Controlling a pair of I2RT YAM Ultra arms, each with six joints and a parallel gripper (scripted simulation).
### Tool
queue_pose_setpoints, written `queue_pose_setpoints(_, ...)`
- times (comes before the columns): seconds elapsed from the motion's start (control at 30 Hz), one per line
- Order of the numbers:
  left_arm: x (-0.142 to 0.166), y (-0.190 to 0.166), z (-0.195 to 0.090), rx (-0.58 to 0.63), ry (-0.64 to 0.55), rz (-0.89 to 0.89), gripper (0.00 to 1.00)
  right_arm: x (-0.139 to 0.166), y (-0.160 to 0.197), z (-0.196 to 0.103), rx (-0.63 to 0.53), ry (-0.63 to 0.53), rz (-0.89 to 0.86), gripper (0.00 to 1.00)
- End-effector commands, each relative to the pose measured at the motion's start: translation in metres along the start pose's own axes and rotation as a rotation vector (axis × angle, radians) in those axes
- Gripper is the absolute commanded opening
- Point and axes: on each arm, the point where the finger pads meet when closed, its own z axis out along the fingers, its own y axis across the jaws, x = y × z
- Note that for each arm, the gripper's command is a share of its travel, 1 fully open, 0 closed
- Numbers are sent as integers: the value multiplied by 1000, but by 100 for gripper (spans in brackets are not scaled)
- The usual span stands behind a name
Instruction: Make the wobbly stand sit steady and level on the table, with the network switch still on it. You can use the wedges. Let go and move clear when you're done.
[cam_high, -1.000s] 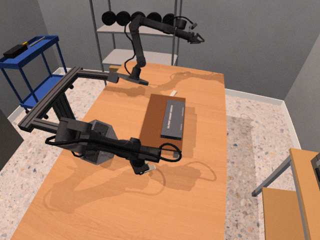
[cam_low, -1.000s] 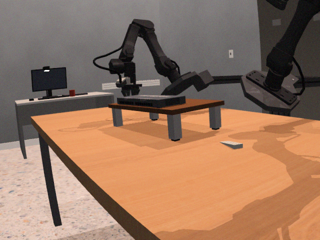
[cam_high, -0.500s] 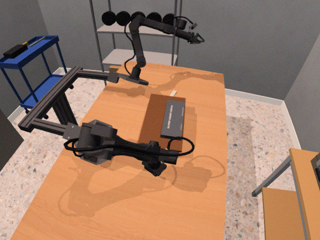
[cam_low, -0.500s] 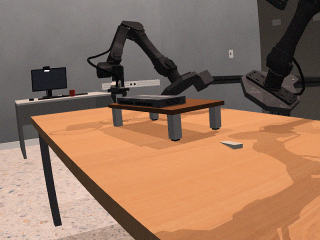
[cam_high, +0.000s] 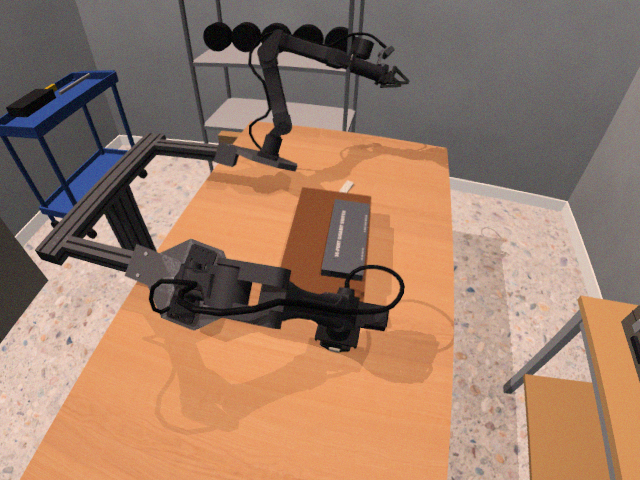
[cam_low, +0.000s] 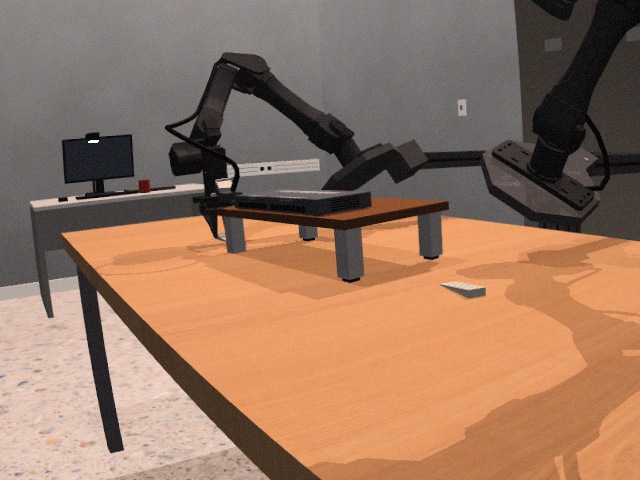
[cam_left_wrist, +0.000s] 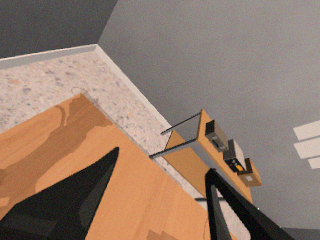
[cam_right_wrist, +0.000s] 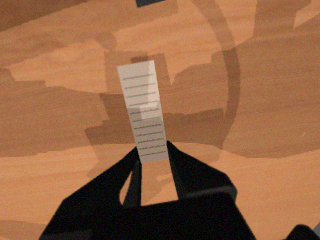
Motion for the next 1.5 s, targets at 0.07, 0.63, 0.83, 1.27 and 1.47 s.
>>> queue_pose_setpoints(0.07,-29,-5,-8,24,-74,12,100,-14,-23,-8,23,-19,-124,0)
queue_pose_setpoints(0.63,-29,-5,-8,24,-74,12,100,-21,-46,-3,93,-21,-99,0)
queue_pose_setpoints(0.83,-29,-5,-8,24,-74,12,100,-6,-35,-2,82,-16,-82,0)
queue_pose_setpoints(1.27,-29,-5,-8,24,-74,12,100,-4,-52,4,98,-14,-58,0)
queue_pose_setpoints(1.47,-29,-5,-8,24,-74,12,100,-10,-55,-14,122,-24,-71,42)
